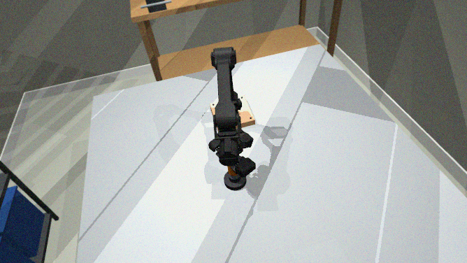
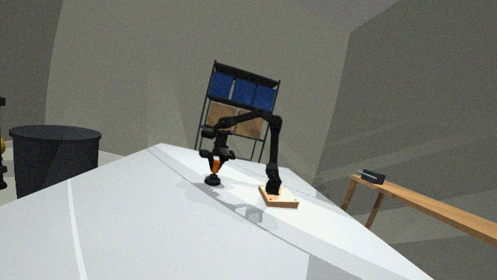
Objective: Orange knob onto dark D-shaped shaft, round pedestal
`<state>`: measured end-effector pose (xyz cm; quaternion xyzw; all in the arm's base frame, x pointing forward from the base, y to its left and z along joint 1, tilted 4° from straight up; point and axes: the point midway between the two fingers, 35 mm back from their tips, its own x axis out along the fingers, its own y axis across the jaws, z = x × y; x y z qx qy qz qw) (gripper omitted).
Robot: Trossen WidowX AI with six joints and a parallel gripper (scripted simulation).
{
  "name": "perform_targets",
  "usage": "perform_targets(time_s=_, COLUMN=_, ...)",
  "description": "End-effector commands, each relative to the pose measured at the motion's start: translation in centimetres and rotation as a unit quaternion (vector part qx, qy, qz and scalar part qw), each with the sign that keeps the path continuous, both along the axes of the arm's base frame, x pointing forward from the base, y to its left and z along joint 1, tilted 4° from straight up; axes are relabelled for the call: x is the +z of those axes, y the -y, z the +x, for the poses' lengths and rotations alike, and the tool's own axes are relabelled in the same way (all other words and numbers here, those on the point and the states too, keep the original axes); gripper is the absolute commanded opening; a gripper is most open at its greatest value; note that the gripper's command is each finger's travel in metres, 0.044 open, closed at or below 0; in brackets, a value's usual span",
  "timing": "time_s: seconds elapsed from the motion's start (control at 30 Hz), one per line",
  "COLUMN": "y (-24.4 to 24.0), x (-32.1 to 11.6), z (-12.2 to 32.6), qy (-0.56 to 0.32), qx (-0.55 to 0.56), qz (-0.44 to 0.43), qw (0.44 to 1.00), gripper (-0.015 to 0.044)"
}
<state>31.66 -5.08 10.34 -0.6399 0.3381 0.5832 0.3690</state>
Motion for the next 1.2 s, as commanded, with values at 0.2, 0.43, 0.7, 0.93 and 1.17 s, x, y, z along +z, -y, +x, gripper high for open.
perform_targets(time_s=0.2, y=-0.02, x=0.07, z=0.14, qy=0.002, qx=0.100, qz=-0.009, qw=0.995, gripper=0.0000)
perform_targets(time_s=0.43, y=-0.04, x=-0.11, z=0.09, qy=0.002, qx=0.100, qz=-0.009, qw=0.995, gripper=0.0000)
perform_targets(time_s=0.7, y=-0.01, x=-0.21, z=0.11, qy=0.002, qx=0.100, qz=-0.009, qw=0.995, gripper=0.0000)
perform_targets(time_s=0.93, y=0.01, x=-0.26, z=0.12, qy=0.002, qx=0.100, qz=-0.009, qw=0.995, gripper=0.0000)
perform_targets(time_s=1.17, y=0.01, x=-0.31, z=0.11, qy=0.002, qx=0.100, qz=-0.009, qw=0.995, gripper=0.0000)
